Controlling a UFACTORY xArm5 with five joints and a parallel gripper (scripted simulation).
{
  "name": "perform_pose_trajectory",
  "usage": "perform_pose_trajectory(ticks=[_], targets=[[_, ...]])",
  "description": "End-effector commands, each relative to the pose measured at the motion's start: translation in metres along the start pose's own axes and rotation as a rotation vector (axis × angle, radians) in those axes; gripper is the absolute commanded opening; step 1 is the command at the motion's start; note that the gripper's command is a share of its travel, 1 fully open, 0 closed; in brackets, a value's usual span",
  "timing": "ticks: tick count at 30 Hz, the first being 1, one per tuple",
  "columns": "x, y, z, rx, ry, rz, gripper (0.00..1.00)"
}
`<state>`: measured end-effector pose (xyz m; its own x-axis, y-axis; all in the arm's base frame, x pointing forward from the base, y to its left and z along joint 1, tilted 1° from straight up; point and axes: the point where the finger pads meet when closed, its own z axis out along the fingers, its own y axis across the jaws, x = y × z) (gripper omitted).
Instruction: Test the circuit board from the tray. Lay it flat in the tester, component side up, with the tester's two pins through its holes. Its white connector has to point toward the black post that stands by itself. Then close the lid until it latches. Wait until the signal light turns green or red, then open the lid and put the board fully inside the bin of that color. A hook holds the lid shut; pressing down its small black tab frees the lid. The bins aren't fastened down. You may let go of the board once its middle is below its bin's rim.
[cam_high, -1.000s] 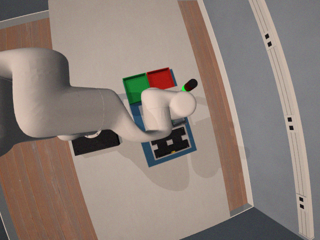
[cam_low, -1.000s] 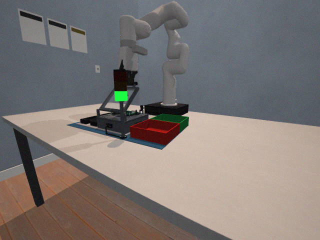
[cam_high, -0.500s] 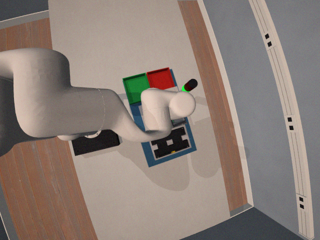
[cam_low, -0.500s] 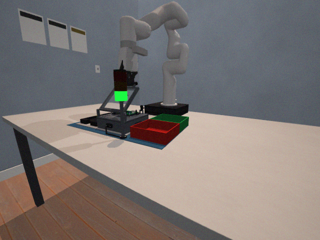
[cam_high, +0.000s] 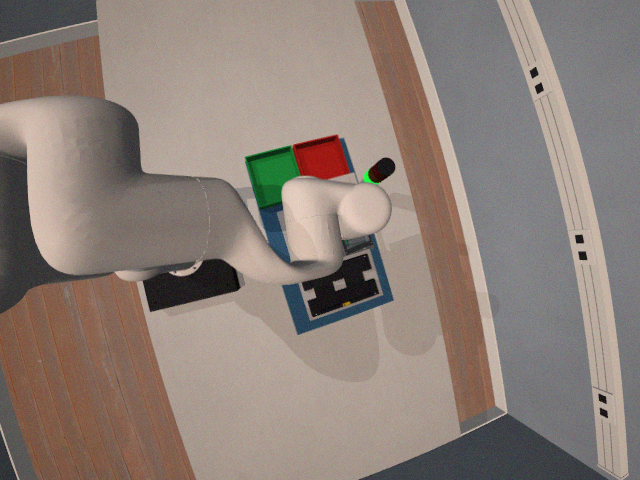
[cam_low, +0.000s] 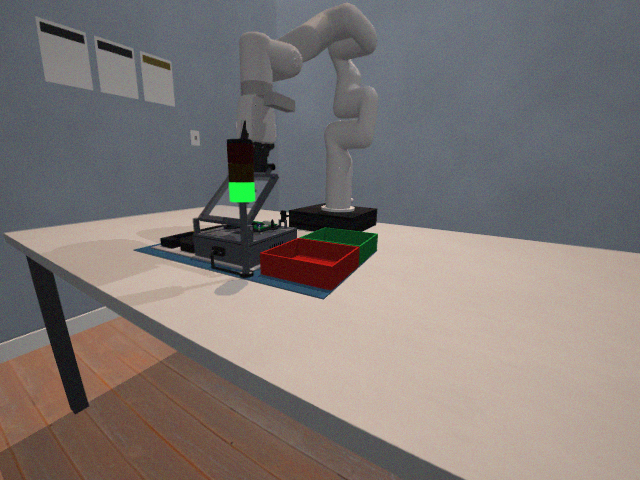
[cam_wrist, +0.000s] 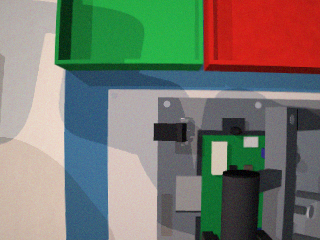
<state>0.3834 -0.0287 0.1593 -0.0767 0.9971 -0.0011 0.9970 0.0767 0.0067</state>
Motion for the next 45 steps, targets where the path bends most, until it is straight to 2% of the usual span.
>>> perform_pose_trajectory(ticks=[1,37,45], targets=[[0.000,0.001,-0.001,-0.004,-0.001,0.000,0.00],[0.000,0.001,-0.002,-0.004,-0.001,0.000,0.00],[0.000,0.011,-0.012,-0.004,-0.001,0.000,0.00]])
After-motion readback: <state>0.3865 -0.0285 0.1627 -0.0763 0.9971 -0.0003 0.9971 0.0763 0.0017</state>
